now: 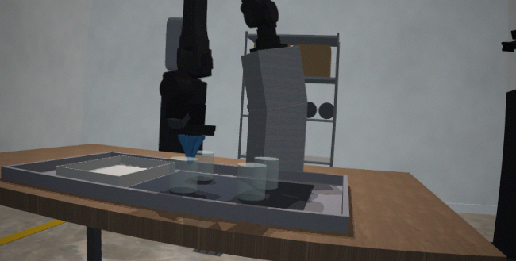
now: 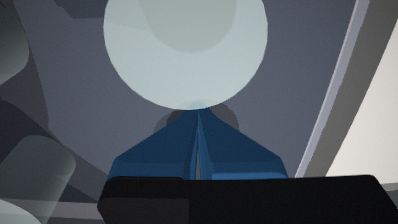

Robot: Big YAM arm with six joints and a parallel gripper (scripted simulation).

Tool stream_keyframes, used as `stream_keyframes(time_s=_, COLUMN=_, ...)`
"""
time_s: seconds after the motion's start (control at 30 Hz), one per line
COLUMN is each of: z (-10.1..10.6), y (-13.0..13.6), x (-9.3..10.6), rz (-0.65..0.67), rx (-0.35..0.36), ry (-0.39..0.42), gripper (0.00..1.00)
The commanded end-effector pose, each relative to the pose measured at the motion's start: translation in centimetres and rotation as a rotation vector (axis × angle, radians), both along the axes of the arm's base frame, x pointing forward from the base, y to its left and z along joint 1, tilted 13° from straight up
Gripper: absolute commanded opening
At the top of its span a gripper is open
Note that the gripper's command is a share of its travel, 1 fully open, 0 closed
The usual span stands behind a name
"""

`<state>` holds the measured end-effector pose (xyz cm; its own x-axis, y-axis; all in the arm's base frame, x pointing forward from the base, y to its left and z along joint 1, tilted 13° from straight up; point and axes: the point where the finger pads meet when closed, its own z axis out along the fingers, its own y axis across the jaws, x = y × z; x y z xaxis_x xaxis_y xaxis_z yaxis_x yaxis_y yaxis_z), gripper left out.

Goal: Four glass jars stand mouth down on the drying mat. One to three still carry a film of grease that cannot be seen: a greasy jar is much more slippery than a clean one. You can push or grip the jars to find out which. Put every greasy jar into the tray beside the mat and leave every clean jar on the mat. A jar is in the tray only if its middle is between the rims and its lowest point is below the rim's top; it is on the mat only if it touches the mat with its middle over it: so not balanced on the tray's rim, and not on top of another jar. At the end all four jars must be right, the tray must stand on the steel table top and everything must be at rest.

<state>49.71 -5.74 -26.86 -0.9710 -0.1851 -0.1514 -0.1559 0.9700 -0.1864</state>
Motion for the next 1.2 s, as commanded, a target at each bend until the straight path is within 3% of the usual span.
stream_keyframes(time_s=0.0, z=-0.92, y=0.29, x=-0.09, rz=0.007, rx=0.003, ry=0.017, gripper=0.0)
stream_keyframes(time_s=1.17, z=-0.87, y=0.37, x=0.32, rz=0.007, rx=0.003, ry=0.017, gripper=0.0)
